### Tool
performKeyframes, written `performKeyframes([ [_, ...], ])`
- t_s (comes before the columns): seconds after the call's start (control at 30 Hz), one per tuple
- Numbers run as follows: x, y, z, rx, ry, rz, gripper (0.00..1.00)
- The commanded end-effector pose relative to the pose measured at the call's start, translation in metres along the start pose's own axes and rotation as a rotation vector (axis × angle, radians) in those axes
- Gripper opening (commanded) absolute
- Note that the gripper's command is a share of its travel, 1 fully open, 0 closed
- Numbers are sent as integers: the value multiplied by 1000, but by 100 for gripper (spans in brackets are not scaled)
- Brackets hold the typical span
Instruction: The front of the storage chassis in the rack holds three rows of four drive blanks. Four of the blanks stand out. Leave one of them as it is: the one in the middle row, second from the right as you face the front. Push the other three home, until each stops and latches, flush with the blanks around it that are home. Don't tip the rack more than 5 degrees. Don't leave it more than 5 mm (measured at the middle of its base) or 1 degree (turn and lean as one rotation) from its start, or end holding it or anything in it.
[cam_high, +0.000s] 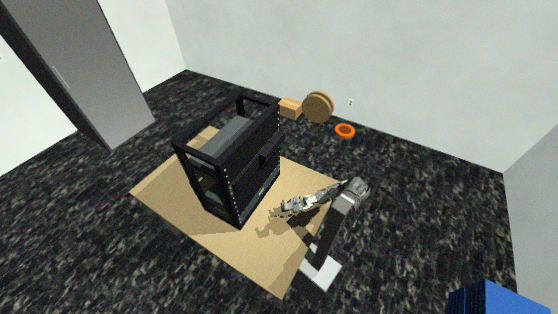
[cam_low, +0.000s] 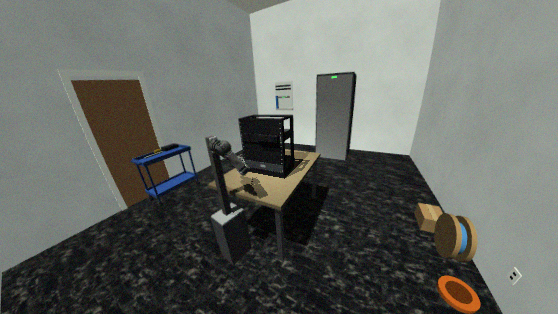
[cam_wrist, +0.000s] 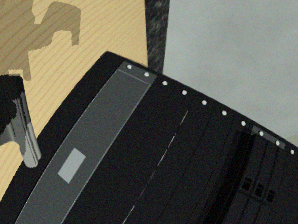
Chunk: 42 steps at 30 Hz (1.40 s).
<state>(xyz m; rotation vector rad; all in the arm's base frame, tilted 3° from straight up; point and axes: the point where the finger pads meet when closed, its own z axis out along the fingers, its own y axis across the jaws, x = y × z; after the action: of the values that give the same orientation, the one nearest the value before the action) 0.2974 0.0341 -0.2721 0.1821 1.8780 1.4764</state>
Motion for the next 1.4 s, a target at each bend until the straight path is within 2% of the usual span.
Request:
performKeyframes([
  [0.0,-1,1,0,-4,-2,-1,100],
  [1.13,-1,1,0,-4,-2,-1,100],
  [1.37,-12,6,2,8,-42,26,100],
])
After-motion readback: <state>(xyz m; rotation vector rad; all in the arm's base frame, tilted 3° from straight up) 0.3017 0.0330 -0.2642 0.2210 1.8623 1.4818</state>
